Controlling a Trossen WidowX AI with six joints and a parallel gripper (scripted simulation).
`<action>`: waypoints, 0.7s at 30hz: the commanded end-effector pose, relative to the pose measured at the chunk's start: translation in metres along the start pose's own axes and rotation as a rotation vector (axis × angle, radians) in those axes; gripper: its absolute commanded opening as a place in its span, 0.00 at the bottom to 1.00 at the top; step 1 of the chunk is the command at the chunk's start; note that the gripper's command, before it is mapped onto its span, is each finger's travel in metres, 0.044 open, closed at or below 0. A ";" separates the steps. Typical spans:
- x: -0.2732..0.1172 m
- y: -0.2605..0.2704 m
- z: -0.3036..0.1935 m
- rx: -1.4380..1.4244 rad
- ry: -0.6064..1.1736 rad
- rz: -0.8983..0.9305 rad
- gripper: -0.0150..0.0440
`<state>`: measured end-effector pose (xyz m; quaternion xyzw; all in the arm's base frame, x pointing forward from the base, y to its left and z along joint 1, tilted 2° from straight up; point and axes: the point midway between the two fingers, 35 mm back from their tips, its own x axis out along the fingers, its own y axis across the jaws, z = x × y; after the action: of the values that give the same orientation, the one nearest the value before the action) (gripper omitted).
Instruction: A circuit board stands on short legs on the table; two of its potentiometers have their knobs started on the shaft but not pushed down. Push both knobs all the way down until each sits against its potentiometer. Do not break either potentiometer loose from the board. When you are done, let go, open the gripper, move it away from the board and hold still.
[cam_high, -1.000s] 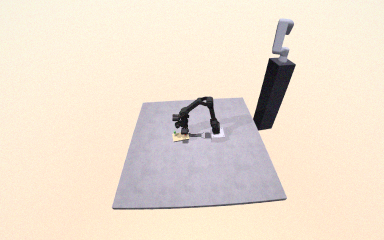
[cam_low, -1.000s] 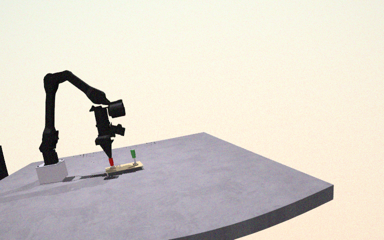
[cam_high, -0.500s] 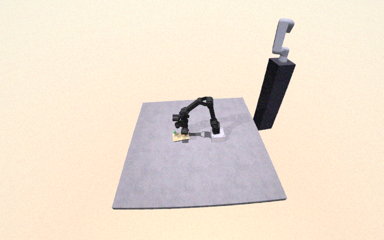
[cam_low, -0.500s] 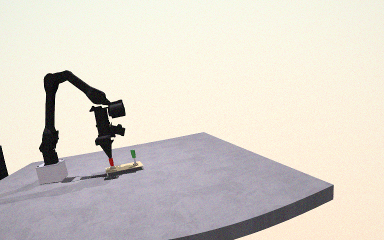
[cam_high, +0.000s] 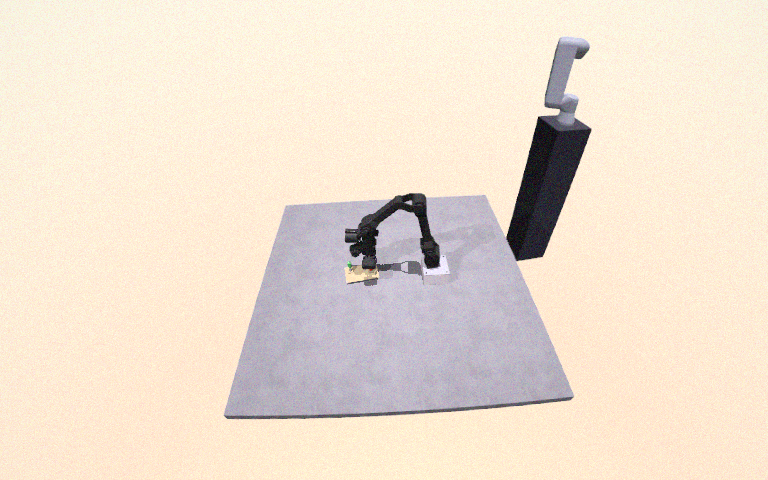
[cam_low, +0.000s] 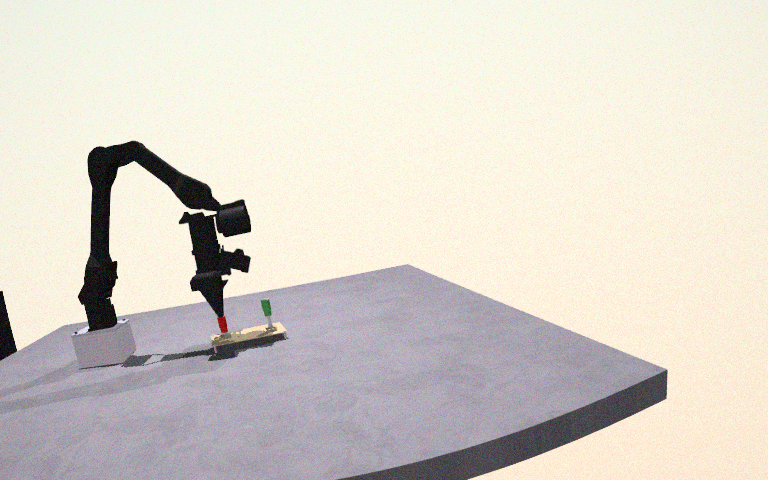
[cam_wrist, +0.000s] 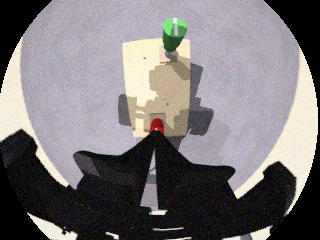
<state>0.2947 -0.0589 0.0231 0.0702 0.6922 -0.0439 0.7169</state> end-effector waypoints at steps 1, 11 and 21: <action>0.008 -0.001 0.001 0.000 0.006 -0.004 0.25; 0.000 -0.001 0.001 0.000 0.006 -0.004 0.25; -0.016 -0.001 0.001 0.000 0.006 -0.004 0.25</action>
<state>0.2952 -0.0592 0.0323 0.0705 0.6955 -0.0439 0.7137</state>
